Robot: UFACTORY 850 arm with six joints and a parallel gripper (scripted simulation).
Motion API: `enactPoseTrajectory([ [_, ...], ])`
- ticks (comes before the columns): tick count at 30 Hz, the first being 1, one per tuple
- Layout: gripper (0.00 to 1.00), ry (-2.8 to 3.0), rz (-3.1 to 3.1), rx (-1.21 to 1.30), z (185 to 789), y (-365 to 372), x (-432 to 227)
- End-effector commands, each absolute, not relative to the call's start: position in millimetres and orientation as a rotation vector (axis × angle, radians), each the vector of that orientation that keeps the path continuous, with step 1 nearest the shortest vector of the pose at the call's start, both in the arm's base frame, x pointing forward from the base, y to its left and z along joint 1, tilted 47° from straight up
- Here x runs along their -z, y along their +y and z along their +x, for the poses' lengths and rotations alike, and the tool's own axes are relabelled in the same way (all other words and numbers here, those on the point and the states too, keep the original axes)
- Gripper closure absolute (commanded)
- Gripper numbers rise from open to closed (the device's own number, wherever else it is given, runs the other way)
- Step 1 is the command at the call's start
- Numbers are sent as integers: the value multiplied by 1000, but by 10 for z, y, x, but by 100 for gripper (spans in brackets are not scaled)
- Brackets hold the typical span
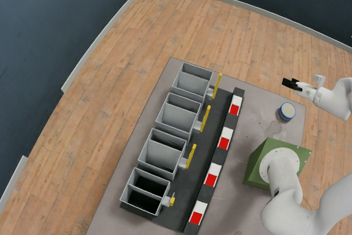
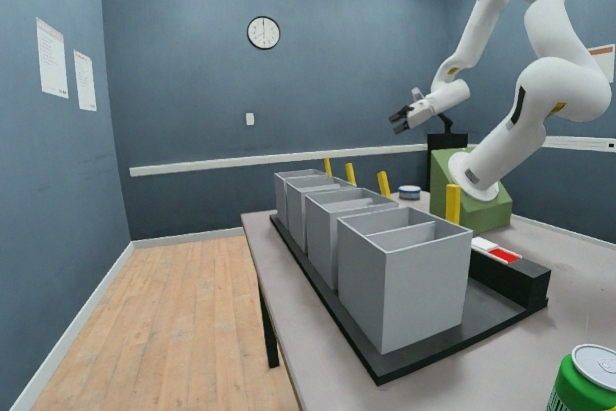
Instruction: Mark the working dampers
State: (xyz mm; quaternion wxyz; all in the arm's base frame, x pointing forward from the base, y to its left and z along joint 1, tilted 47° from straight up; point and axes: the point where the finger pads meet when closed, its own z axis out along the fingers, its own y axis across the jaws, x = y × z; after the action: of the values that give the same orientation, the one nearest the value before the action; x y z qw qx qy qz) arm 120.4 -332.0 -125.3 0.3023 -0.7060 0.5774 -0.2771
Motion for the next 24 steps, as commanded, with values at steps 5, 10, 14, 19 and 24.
enactPoseTrajectory([
  [5,0,1531,-1874,737,1203,-3332,1250],
  [10,0,1531,-1874,737,1203,-3332,1250],
  [14,0,1531,-1874,737,1203,-3332,1250],
  [19,0,1523,-1877,736,1220,-3342,1251],
  [24,0,1348,-1946,714,1635,-3520,1270],
])
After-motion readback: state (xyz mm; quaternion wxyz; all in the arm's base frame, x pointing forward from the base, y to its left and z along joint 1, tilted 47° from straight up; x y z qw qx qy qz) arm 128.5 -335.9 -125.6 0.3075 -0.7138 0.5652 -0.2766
